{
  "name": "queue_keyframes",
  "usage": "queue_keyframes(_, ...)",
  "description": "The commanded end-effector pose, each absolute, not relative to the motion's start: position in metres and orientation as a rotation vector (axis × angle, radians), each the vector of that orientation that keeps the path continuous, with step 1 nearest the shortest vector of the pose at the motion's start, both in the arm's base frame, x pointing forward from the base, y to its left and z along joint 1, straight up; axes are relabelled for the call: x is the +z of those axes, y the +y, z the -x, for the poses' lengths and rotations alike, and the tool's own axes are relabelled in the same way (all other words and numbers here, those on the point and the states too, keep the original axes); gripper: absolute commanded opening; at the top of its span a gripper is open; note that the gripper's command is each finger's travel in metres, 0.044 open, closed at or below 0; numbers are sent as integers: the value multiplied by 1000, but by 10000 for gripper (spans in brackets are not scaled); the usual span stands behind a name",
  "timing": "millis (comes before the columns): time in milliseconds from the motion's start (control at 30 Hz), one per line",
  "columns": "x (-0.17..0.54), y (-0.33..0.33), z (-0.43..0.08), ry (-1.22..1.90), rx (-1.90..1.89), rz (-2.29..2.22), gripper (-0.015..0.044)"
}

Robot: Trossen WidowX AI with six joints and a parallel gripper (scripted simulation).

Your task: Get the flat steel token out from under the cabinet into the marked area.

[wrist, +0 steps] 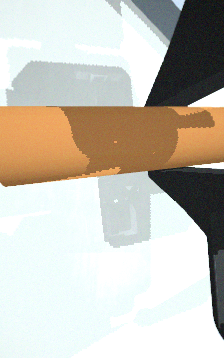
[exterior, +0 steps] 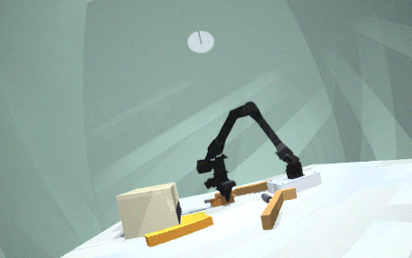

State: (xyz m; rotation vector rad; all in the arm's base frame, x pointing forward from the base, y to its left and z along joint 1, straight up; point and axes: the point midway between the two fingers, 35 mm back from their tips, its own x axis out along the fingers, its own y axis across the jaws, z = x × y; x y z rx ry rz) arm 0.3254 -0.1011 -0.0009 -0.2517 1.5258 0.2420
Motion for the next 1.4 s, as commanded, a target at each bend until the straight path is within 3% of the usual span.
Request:
queue_keyframes(0,-1,-100,-331,1526,240,254,0)
queue_keyframes(1367,2,-84,-375,1522,241,253,0)
